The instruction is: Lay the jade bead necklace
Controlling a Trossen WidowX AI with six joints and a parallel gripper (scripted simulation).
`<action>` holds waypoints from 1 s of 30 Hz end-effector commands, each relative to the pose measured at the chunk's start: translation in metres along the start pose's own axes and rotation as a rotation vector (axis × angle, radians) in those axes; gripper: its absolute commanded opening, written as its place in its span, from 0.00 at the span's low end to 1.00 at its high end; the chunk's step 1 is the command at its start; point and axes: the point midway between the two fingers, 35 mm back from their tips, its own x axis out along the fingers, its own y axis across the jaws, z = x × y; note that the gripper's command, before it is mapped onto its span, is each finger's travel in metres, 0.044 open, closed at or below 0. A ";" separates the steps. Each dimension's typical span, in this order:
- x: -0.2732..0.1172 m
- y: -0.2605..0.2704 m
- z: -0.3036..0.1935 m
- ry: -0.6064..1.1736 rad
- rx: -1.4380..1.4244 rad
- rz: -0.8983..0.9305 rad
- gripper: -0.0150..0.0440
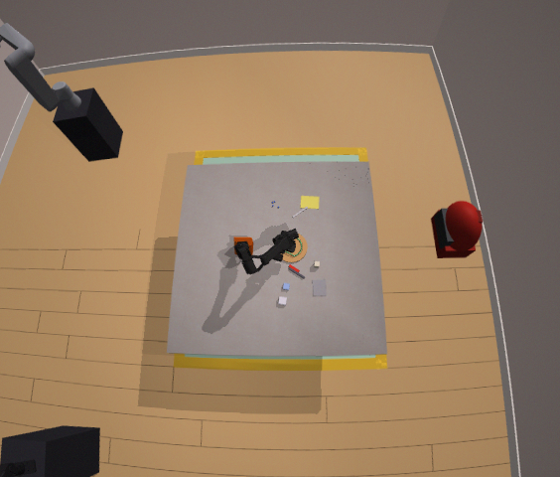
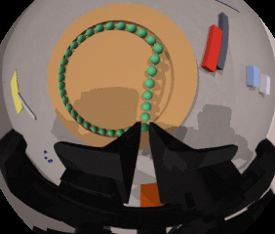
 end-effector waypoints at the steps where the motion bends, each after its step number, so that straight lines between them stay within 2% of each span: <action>1: 0.006 -0.001 -0.002 0.001 -0.009 -0.007 0.25; 4: 0.007 -0.001 -0.002 0.001 -0.009 -0.007 0.25; 21: 0.003 -0.001 -0.002 0.004 -0.007 -0.006 1.00; 30: -0.001 -0.001 -0.002 0.001 -0.009 -0.006 1.00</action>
